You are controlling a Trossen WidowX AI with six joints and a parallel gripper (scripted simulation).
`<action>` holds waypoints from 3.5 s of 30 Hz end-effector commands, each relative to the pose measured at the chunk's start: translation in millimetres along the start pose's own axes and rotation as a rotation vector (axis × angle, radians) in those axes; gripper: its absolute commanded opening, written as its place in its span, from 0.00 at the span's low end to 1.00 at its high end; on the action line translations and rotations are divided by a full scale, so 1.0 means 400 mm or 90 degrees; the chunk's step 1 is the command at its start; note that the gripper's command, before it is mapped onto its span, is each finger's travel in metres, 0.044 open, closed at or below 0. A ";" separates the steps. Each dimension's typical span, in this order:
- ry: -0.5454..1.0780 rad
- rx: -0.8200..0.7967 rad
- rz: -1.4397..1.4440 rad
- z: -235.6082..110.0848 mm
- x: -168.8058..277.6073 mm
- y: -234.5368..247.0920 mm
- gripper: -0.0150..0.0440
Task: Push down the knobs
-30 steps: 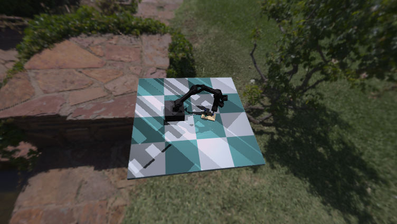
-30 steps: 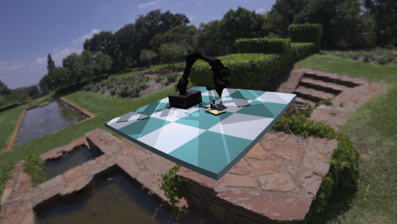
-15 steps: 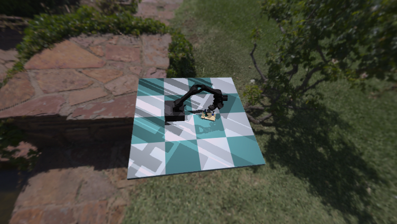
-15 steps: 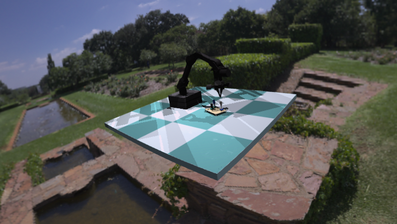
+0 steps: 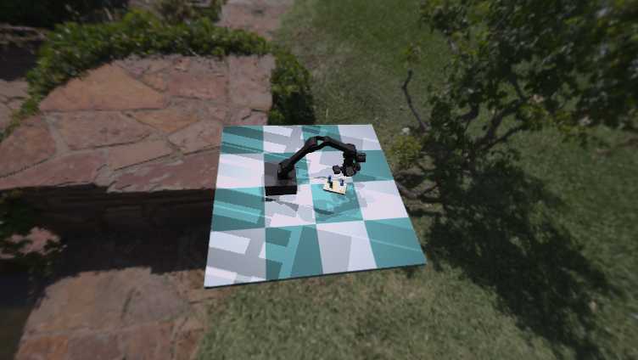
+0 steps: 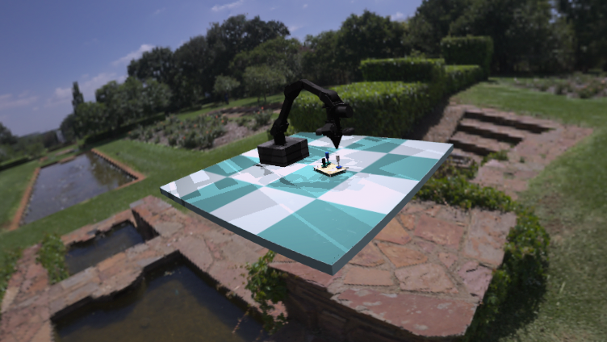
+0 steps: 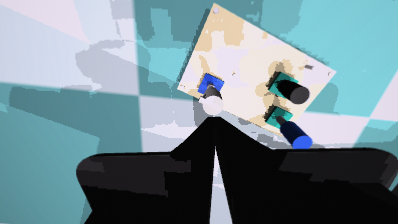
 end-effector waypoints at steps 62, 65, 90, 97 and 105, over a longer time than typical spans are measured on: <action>-0.002 0.003 1.015 0.061 0.001 -0.002 0.25; -0.002 0.003 1.015 0.070 0.001 -0.002 0.25; -0.002 0.003 1.015 0.075 0.001 -0.002 0.25; -0.002 0.003 1.015 0.079 0.001 -0.002 0.25; -0.002 0.003 1.015 0.085 0.001 -0.002 0.25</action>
Point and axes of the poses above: the point midway between the two fingers, 35 mm back from their tips, its own z axis out along the fingers, its own y axis across the jaws, x = y × z, the point moved 9 cm from there along -z, back along the fingers, and after that the axes turned 12 degrees about z, right-handed, at the moved point
